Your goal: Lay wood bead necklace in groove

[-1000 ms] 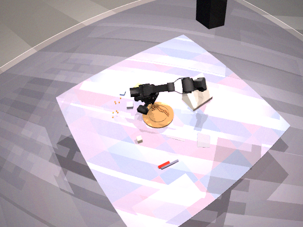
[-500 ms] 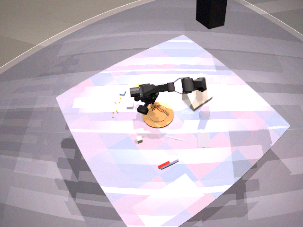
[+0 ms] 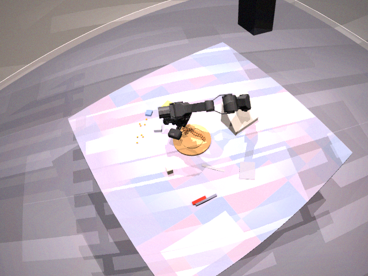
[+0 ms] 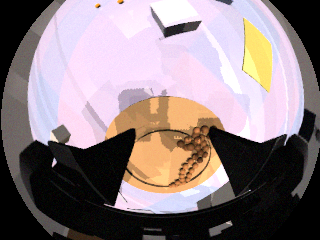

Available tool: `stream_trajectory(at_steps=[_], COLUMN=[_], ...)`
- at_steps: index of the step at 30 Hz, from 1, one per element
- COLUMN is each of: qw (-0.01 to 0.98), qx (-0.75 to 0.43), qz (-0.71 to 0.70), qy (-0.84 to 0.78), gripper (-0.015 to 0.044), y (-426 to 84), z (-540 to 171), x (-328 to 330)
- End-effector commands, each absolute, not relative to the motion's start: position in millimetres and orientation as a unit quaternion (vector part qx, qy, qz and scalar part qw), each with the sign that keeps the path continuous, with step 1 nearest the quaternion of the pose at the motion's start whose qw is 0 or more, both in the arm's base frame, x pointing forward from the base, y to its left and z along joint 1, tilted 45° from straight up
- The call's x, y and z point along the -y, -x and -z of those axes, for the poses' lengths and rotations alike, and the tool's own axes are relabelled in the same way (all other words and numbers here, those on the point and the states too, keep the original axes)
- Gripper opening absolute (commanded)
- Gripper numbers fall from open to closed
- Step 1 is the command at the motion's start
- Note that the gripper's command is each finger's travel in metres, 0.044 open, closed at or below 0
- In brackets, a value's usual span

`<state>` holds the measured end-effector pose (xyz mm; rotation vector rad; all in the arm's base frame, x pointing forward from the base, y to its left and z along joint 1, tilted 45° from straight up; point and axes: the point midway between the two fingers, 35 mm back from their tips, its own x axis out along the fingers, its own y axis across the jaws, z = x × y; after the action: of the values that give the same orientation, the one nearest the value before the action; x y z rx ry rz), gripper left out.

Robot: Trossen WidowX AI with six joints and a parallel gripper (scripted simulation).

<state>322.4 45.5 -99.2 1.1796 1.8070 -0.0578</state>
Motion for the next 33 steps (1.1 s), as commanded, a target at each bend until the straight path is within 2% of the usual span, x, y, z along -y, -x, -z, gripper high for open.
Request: stream_trajectory(at_steps=[1, 8, 16, 23, 27, 33], qw=[0.510, 0.598, 0.666, 0.650, 0.626, 0.617], qx=[-0.733, -0.708, -0.588, -0.412, -0.331, -0.306], qz=[-0.033, -0.205, -0.453, -0.622, -0.671, -0.683], qy=[-0.448, -0.315, -0.075, 0.141, 0.220, 0.243], gripper=[0.0393, 0.0347, 0.0310, 0.0310, 0.0310, 0.0310], y=[-322, -307, -283, -262, -253, -250], z=[90, 81, 67, 56, 52, 51], x=[-47, -45, -43, -42, -42, -42])
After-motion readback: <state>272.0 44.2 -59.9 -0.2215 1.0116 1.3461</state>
